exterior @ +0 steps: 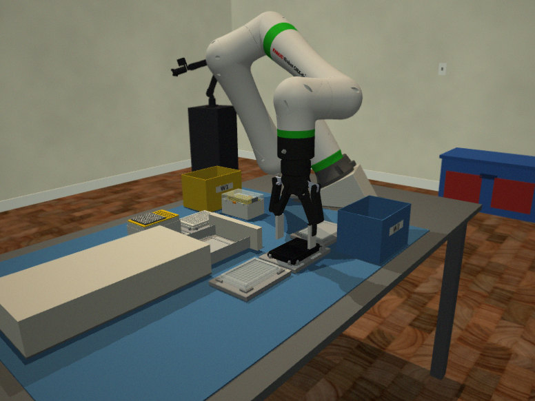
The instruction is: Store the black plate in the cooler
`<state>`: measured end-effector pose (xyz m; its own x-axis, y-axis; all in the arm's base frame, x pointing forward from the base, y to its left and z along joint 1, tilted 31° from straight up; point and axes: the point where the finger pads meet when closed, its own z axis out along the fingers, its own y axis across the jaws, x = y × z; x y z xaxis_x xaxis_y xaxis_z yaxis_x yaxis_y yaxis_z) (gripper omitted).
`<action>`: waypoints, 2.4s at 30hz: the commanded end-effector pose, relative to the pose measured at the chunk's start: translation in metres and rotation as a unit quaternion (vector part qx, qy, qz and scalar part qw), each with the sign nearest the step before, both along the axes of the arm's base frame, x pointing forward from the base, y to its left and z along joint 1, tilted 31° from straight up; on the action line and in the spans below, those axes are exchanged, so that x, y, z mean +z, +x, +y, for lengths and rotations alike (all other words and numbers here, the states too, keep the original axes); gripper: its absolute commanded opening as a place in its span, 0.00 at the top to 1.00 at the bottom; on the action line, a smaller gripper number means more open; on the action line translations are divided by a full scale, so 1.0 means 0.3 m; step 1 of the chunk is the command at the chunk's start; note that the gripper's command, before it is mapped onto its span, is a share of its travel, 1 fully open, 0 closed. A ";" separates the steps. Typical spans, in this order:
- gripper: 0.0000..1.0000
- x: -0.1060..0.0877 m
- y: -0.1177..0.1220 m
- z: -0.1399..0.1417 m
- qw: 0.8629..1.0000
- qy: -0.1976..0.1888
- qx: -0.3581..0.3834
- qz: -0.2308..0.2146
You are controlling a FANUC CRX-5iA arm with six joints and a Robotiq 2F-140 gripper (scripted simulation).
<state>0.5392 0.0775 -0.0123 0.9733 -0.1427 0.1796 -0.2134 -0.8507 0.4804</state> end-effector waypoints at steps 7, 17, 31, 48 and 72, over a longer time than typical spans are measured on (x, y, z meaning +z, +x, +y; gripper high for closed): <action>0.34 -0.017 0.002 -0.010 1.000 0.000 0.000 0.000; 0.34 -0.048 0.005 -0.028 1.000 0.000 0.000 0.000; 0.34 -0.075 0.008 -0.044 1.000 0.000 0.000 0.000; 0.40 -0.075 0.008 -0.044 1.000 0.000 0.000 0.000; 1.00 -0.075 0.008 -0.044 1.000 0.000 0.000 0.000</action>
